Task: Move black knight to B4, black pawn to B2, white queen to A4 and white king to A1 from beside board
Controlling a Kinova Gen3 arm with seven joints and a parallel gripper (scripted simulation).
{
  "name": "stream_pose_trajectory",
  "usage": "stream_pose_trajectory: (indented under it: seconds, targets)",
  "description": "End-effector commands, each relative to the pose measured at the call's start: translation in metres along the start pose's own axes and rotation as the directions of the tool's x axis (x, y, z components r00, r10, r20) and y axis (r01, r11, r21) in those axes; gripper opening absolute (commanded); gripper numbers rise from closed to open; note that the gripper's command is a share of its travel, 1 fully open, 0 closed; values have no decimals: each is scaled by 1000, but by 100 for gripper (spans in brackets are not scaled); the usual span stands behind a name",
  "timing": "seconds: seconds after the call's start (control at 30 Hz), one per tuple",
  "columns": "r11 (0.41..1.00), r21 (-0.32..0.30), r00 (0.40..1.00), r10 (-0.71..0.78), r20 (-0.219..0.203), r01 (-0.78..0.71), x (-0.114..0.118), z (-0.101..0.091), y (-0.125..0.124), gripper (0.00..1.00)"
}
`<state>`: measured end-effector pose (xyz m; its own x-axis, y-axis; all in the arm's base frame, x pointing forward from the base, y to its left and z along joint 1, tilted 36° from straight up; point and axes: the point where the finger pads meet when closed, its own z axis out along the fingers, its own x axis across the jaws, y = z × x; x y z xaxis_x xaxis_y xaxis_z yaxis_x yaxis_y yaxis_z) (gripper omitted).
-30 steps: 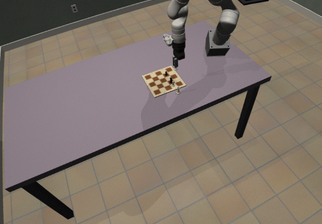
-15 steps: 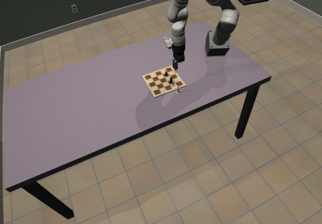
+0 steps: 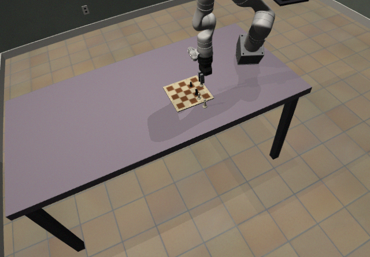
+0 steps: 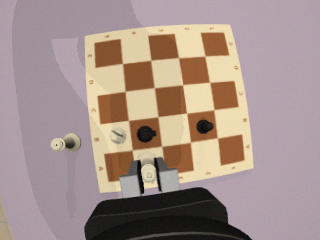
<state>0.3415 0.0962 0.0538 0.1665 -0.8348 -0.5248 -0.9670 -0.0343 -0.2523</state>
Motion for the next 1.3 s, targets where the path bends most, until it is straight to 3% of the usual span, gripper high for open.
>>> stream_pose_trajectory:
  seconds: [0.0,0.53,1.27]
  targets:
    - [1000,1,1000,8,3,-8,2,6,4,0]
    - [1000,2,1000,8,2,-8,2,30,4,0]
    - [1000,-2,1000,12,4,-12,2,49,5,0]
